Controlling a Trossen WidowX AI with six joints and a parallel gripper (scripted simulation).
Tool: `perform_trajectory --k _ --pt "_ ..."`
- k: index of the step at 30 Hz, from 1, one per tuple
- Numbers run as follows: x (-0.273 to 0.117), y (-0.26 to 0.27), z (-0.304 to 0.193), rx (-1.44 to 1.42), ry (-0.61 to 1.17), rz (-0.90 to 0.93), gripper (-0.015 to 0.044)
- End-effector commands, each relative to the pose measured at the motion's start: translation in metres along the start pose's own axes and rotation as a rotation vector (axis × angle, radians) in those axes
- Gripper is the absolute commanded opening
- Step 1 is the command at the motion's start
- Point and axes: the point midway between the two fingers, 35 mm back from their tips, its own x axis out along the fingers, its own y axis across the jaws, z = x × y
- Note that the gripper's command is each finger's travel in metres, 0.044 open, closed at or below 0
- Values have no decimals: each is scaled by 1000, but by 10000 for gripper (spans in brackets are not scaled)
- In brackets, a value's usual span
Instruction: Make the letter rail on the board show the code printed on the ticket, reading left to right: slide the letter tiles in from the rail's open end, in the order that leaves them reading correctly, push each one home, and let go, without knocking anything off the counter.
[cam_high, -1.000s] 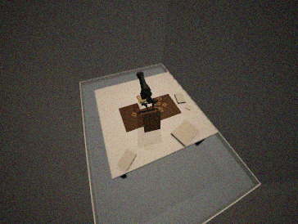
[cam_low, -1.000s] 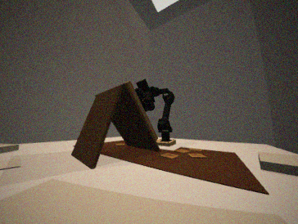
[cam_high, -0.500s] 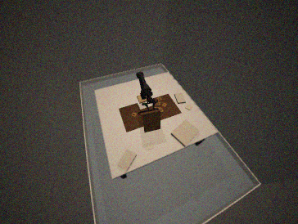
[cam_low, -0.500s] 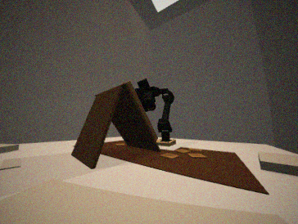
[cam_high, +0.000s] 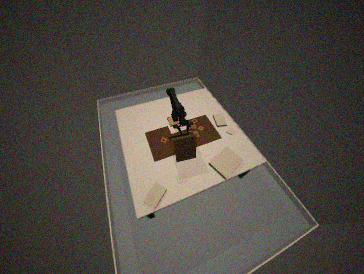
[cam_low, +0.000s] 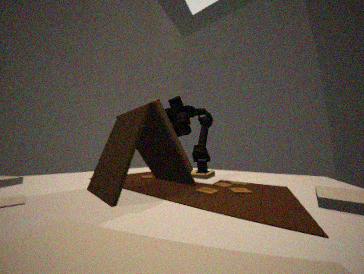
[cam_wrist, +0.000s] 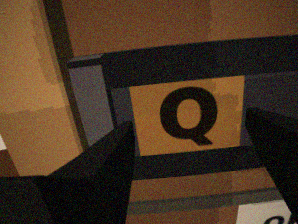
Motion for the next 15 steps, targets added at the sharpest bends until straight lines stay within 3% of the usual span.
perform_trajectory --k 1,15 --pt "-5 -1 2 7 -8 -2 295" --pt "-15 0 2 7 -8 -2 295"
